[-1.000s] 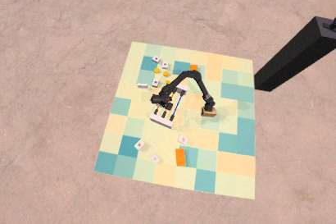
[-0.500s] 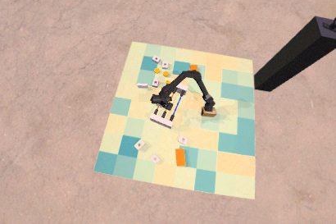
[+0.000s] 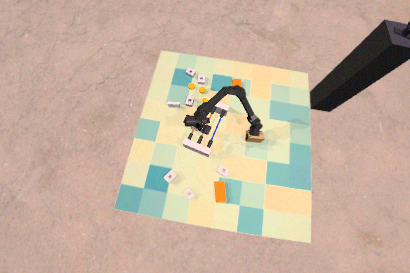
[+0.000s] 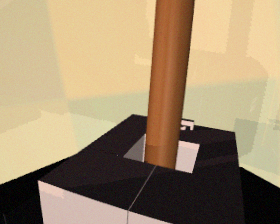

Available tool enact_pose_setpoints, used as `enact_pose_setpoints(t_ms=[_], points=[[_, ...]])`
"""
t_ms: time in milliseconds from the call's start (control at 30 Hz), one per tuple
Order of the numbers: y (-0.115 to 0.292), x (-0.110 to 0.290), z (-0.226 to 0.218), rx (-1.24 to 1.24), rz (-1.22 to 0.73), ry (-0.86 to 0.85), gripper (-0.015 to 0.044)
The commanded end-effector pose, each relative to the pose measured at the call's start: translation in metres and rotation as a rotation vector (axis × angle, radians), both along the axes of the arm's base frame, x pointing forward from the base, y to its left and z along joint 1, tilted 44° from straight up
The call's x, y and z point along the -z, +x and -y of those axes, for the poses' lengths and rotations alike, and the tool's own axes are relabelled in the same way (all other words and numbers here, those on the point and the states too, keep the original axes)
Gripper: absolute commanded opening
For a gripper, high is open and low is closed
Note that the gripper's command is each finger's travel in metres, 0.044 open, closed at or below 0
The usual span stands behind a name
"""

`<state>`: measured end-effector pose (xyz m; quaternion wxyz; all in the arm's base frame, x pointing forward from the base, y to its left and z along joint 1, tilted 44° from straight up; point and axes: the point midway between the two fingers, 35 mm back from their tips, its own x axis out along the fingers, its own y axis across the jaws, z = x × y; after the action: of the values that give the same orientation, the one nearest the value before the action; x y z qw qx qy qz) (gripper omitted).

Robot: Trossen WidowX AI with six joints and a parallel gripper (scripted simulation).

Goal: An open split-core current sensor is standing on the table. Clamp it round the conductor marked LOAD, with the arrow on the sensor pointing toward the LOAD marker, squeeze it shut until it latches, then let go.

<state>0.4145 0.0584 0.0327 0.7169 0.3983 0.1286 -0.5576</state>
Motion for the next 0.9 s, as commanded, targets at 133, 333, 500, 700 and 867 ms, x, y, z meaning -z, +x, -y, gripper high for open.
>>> enact_pose_setpoints(t_ms=[133,333,500,700,867], points=[[-0.0001,-0.0002,0.0000,0.001,0.000,0.000,0.0269],[-0.0001,-0.0002,0.0000,0.001,0.000,0.000,0.0295],[-0.0001,-0.0002,0.0000,0.001,0.000,0.000,0.0426],[-0.0001,-0.0002,0.0000,0.001,0.000,0.000,0.0440],[-0.0020,-0.0066,-0.0082,0.002,-0.004,0.004,0.0440]])
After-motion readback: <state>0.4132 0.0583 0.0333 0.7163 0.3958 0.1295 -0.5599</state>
